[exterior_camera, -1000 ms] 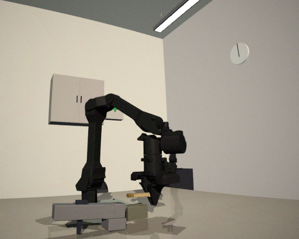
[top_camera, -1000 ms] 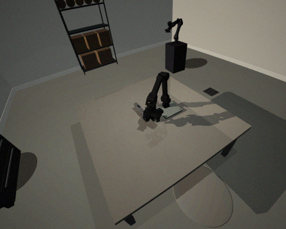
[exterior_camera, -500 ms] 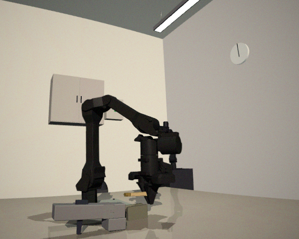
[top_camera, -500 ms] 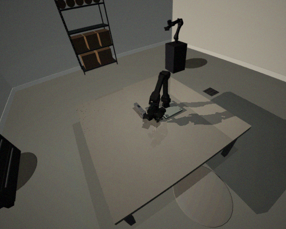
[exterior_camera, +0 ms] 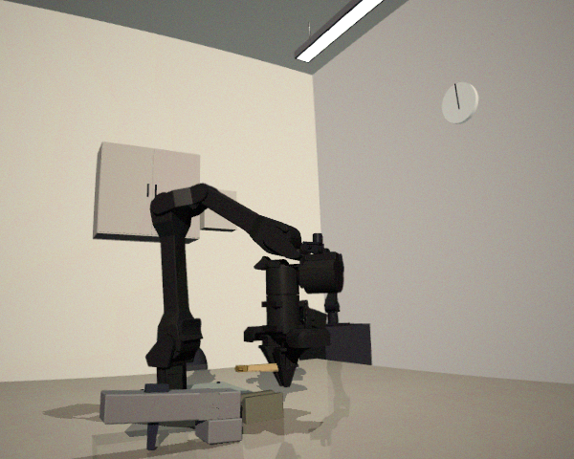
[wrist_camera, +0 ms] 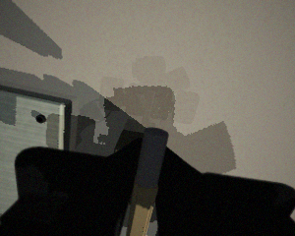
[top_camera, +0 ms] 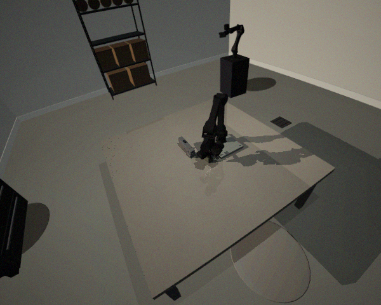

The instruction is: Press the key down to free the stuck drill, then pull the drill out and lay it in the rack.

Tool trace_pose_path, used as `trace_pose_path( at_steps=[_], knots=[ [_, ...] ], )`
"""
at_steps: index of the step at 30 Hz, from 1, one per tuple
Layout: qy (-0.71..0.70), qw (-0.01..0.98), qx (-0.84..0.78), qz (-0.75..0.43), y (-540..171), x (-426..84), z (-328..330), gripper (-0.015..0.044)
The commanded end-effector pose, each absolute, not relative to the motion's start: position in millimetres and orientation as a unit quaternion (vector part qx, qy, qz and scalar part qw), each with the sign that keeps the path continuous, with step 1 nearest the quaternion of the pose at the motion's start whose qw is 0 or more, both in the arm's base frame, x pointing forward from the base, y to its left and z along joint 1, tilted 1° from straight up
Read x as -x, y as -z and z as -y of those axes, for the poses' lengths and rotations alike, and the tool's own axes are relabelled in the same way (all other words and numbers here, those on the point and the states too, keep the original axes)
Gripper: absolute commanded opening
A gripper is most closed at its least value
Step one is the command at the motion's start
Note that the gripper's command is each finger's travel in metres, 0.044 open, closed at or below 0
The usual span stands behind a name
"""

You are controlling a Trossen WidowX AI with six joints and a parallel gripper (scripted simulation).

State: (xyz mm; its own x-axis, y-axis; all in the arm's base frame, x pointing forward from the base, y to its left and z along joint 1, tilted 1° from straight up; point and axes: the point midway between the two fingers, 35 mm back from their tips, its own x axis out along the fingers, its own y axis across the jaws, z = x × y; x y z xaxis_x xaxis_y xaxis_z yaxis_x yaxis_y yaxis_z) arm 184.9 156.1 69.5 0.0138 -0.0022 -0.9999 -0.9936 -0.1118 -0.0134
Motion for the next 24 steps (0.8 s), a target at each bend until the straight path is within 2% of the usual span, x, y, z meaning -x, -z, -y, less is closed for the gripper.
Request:
trace_pose_path(
  at_steps=[1, 24],
  knots=[
    [-0.521, 0.479, 0.53, -0.467, -75.3, -178.6, -156.9, 0.0],
    [-0.521, 0.479, 0.53, -0.467, -48.3, -177.8, -157.0, 0.0]
  ],
)
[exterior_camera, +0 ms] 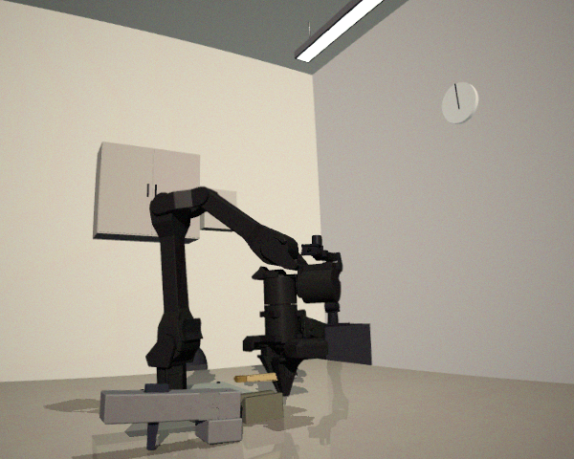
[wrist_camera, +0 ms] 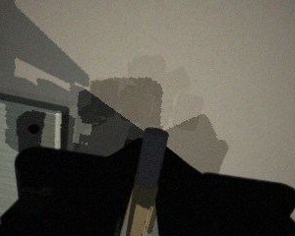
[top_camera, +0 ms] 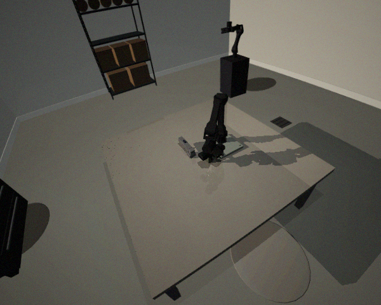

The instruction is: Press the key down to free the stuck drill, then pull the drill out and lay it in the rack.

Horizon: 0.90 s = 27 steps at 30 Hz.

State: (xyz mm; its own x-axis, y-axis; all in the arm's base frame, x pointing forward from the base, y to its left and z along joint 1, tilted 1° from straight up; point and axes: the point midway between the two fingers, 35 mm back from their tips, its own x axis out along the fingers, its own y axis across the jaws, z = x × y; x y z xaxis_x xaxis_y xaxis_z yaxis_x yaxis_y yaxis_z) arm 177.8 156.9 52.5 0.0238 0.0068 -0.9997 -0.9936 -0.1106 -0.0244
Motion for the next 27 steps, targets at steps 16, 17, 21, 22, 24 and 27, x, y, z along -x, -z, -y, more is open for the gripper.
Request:
trace_pose_path(
  at_steps=[16, 17, 21, 22, 24, 27],
  knots=[
    [-0.521, 0.479, 0.53, -0.467, -30.7, -178.6, -157.5, 0.0],
    [-0.521, 0.479, 0.53, -0.467, -29.9, -178.6, -157.7, 0.0],
    [-0.521, 0.479, 0.53, -0.467, -26.7, -178.8, -158.2, 0.0],
    [-0.521, 0.479, 0.53, -0.467, -25.7, -178.8, -158.3, 0.0],
    [-0.521, 0.479, 0.53, -0.467, -24.1, -178.9, -158.4, 0.0],
    [-0.521, 0.479, 0.53, -0.467, -22.5, -178.8, -158.1, 0.0]
  ],
)
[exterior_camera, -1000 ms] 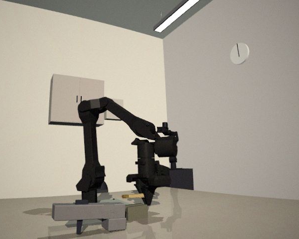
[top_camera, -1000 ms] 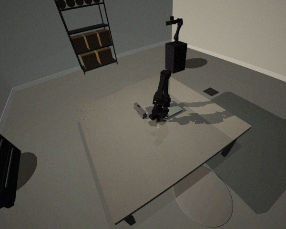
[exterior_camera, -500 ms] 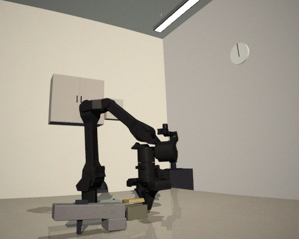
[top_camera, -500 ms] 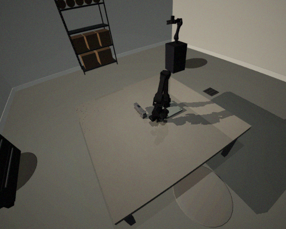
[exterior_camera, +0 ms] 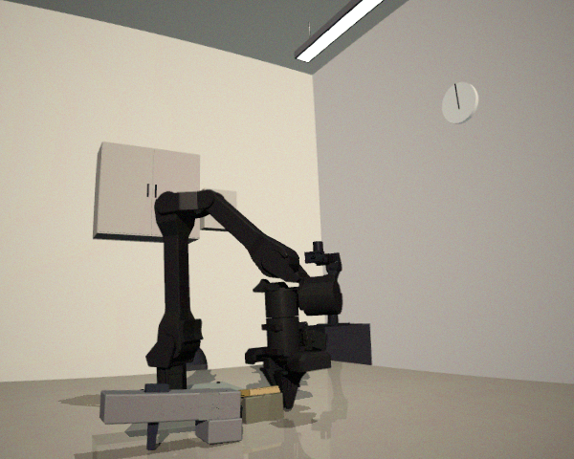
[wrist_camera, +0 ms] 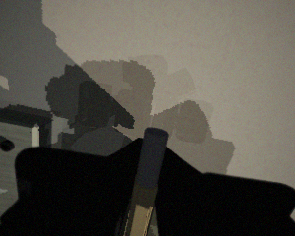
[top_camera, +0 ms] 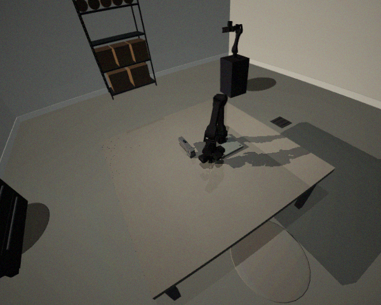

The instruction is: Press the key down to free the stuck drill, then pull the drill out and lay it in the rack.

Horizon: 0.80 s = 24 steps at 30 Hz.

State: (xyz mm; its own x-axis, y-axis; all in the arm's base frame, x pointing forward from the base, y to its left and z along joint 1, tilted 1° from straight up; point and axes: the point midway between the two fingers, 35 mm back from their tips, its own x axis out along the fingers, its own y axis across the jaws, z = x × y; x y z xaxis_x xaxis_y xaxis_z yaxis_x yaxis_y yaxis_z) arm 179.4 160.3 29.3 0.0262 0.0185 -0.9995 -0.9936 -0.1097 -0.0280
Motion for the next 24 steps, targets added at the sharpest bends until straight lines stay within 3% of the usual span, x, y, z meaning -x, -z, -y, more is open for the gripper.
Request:
trace_pose_path(
  at_steps=[1, 24],
  knots=[
    [-0.521, 0.479, 0.53, -0.467, -22.0, -178.6, -157.7, 0.0],
    [-0.521, 0.479, 0.53, -0.467, -20.7, -178.0, -155.1, 0.0]
  ],
)
